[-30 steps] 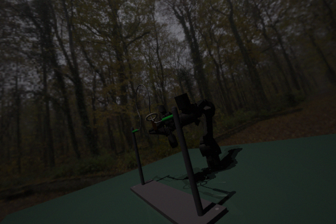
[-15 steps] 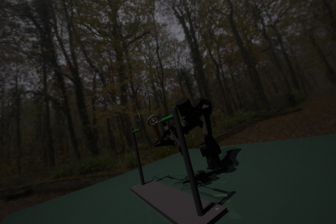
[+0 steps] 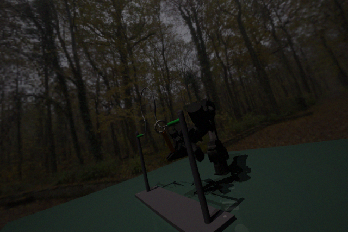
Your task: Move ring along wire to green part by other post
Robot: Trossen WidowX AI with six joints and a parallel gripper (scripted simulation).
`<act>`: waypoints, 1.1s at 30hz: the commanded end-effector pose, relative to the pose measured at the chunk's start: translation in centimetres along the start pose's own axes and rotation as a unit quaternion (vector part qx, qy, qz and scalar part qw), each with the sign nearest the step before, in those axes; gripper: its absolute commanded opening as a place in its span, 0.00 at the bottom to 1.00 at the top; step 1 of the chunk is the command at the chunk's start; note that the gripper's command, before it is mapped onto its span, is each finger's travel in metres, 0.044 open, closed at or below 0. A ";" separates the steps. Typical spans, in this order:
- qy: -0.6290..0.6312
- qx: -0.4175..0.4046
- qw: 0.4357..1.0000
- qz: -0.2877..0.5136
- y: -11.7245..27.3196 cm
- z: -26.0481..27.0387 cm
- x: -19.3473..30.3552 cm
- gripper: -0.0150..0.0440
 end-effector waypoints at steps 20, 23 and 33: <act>-0.153 -0.105 0.983 -0.003 1.3 4.0 -2.0 0.00; -0.160 -0.110 0.981 -0.004 1.4 4.3 -2.2 0.00; -0.170 -0.116 0.979 -0.005 1.8 5.2 -2.8 0.00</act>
Point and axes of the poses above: the point midway between the two fingers, 35 mm back from their tips, its own y axis back along the fingers, its own z axis across the jaws, x = y × z, the point moved 10 cm from there along y, back along the fingers, and after that the axes turned 13 degrees about y, right-handed, at the moved point
